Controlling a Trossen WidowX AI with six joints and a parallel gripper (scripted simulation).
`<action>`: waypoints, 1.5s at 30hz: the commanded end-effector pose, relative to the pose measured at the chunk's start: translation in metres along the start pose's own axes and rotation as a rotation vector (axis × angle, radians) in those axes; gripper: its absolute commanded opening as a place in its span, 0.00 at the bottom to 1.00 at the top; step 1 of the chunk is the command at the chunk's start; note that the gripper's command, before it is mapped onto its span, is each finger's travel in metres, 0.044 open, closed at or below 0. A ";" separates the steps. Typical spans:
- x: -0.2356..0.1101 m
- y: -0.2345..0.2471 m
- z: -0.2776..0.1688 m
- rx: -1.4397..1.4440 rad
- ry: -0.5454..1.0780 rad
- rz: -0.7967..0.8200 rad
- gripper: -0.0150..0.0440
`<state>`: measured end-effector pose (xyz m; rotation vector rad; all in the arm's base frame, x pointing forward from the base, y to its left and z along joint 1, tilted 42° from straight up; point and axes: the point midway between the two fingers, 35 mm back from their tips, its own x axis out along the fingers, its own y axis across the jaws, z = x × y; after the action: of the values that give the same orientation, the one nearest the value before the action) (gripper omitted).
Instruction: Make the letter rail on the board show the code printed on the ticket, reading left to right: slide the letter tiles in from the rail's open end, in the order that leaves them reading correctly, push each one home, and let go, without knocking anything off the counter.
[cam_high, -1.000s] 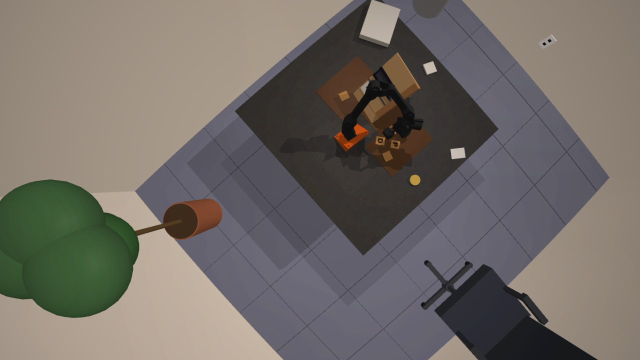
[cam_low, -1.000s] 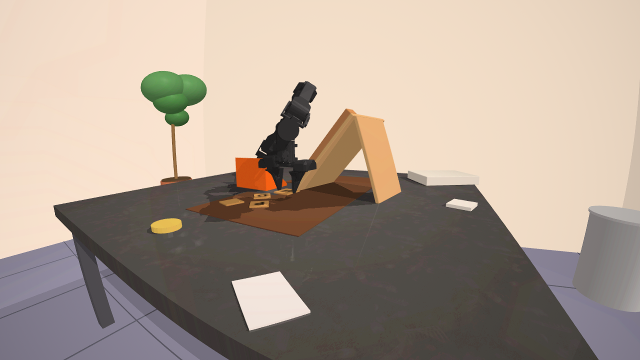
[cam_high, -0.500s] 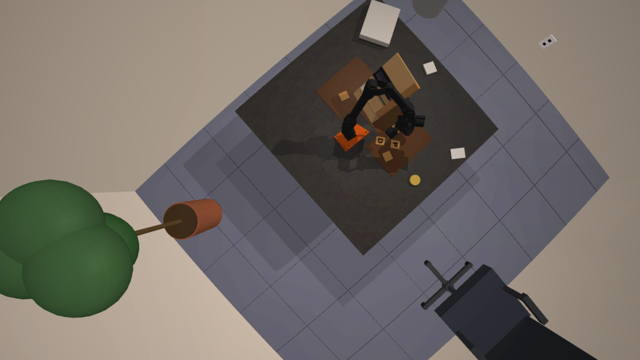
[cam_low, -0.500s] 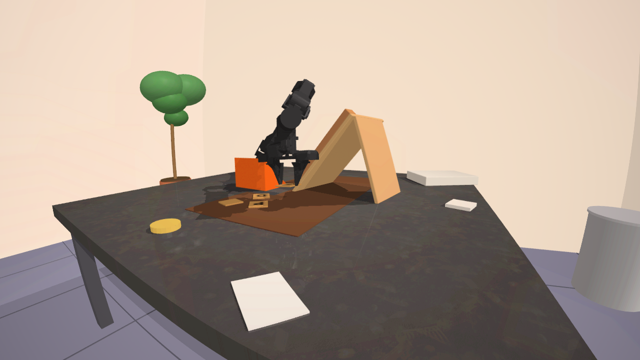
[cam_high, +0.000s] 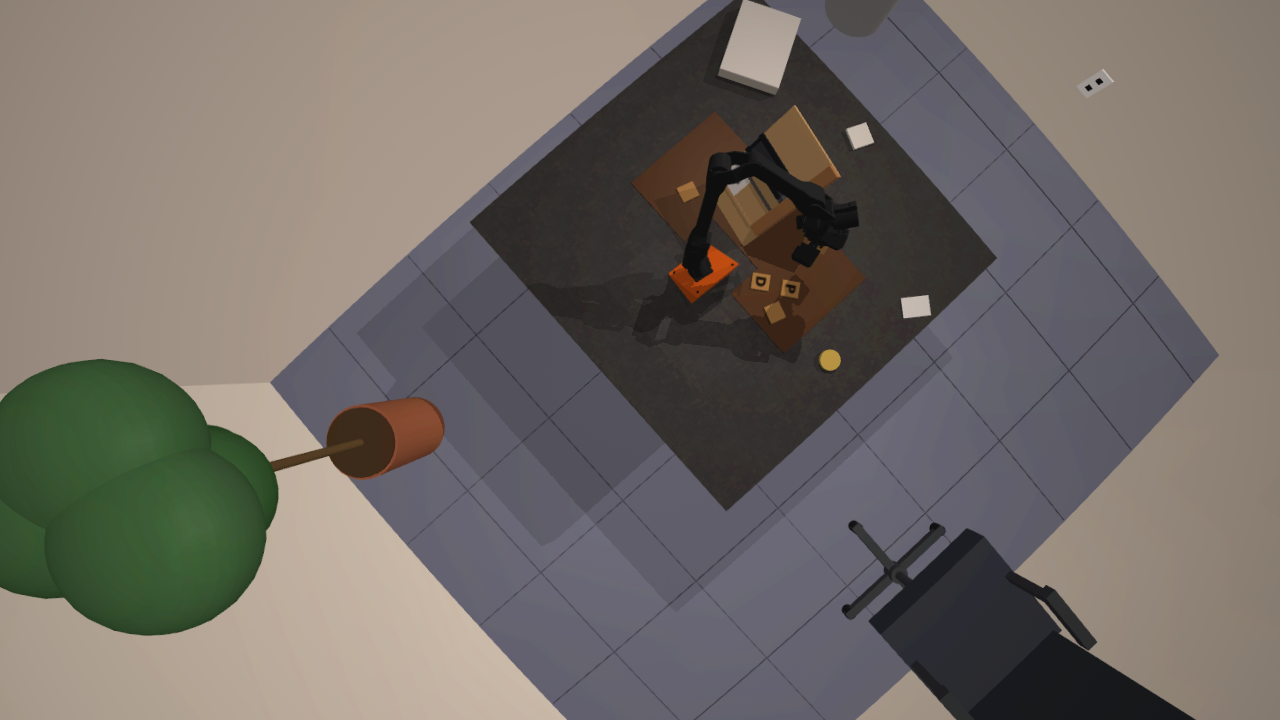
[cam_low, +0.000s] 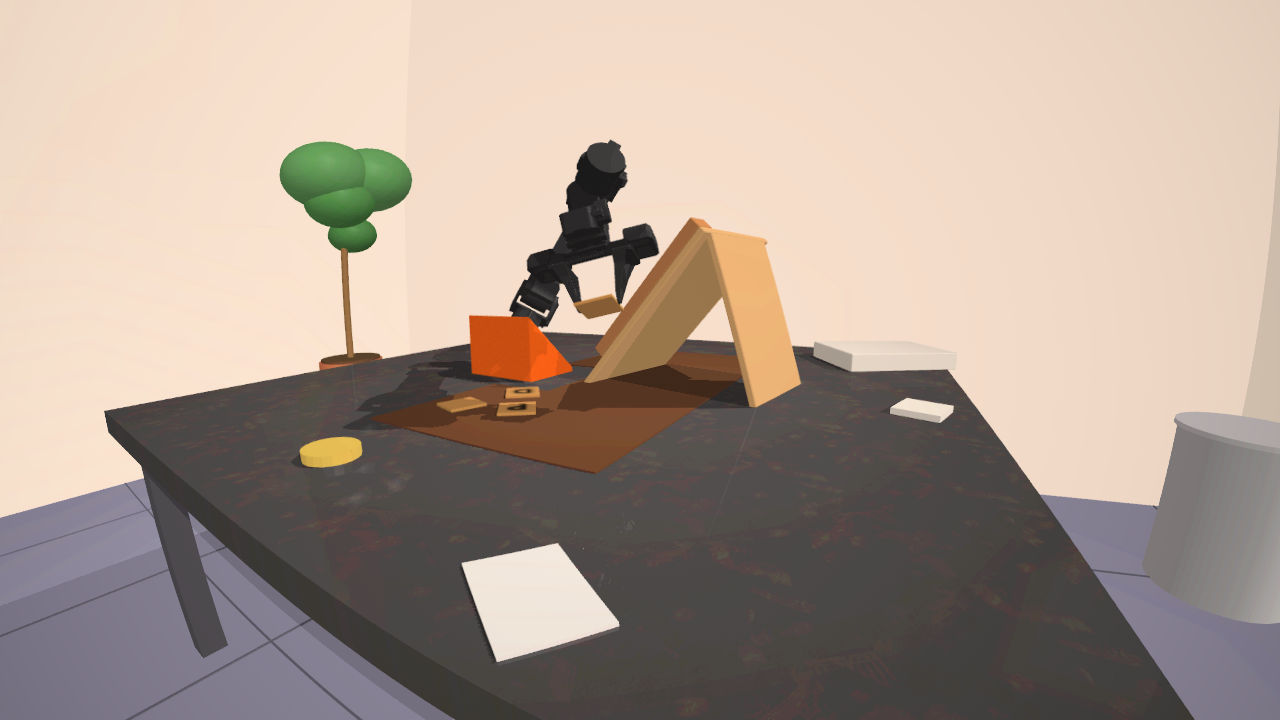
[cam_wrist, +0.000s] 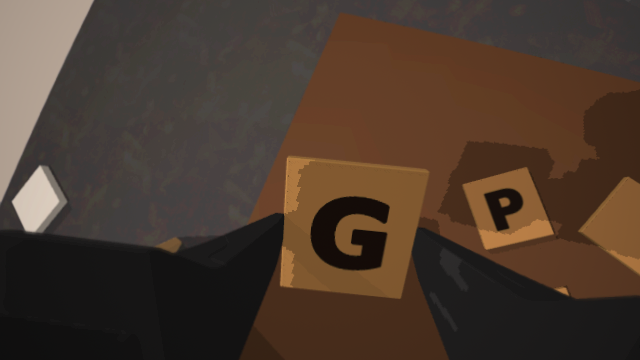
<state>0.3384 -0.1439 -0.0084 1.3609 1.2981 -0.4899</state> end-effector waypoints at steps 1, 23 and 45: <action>-0.022 0.015 0.011 -0.074 -0.085 0.047 0.25; -0.149 0.112 -0.005 -0.522 -0.509 0.262 0.25; -0.163 0.184 -0.140 -0.768 -0.475 0.339 0.25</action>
<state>0.3982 -0.0564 0.2392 0.7312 0.7216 -0.0597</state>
